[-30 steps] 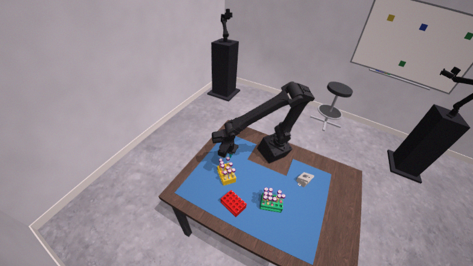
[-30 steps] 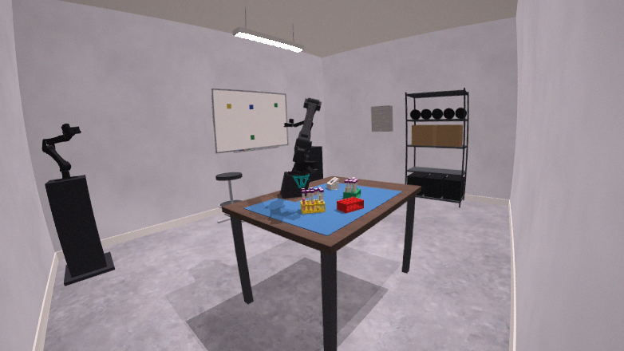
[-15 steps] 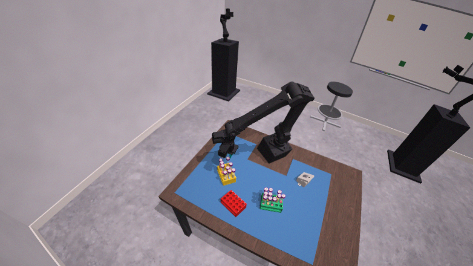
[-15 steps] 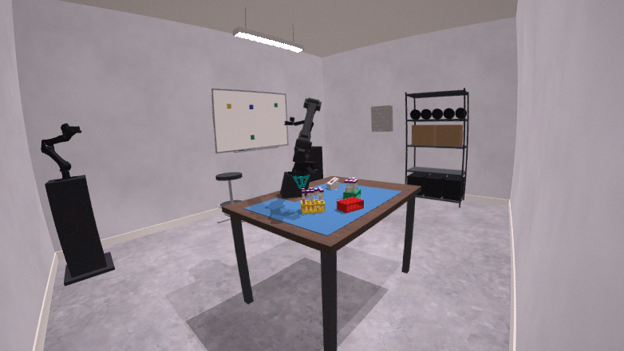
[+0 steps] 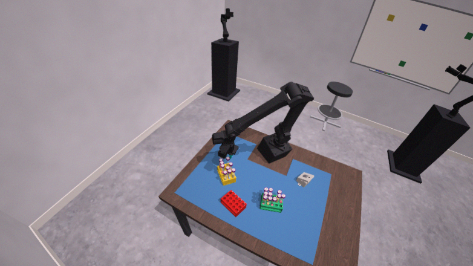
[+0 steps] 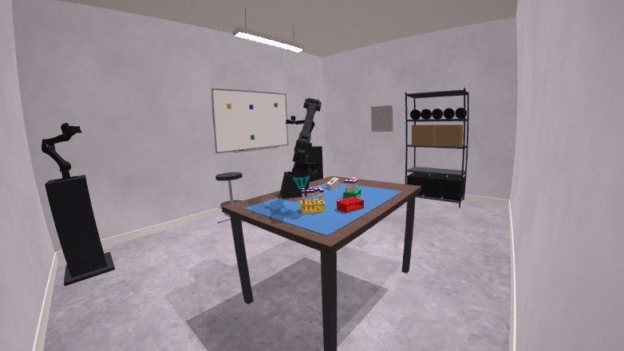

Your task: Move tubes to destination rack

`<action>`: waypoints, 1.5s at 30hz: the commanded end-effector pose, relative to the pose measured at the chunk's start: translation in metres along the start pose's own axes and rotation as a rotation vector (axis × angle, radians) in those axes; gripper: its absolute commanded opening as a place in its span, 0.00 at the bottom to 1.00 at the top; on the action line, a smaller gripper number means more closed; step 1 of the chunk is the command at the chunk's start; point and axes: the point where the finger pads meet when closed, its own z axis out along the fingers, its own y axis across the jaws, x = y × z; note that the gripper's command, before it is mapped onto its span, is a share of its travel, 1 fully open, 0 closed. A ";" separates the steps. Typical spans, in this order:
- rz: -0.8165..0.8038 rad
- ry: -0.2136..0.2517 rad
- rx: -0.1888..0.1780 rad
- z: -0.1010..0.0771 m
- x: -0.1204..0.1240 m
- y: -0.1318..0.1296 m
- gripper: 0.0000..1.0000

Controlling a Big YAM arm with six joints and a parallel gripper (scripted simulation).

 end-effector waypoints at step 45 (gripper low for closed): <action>0.009 -0.011 0.003 0.006 -0.008 -0.006 0.00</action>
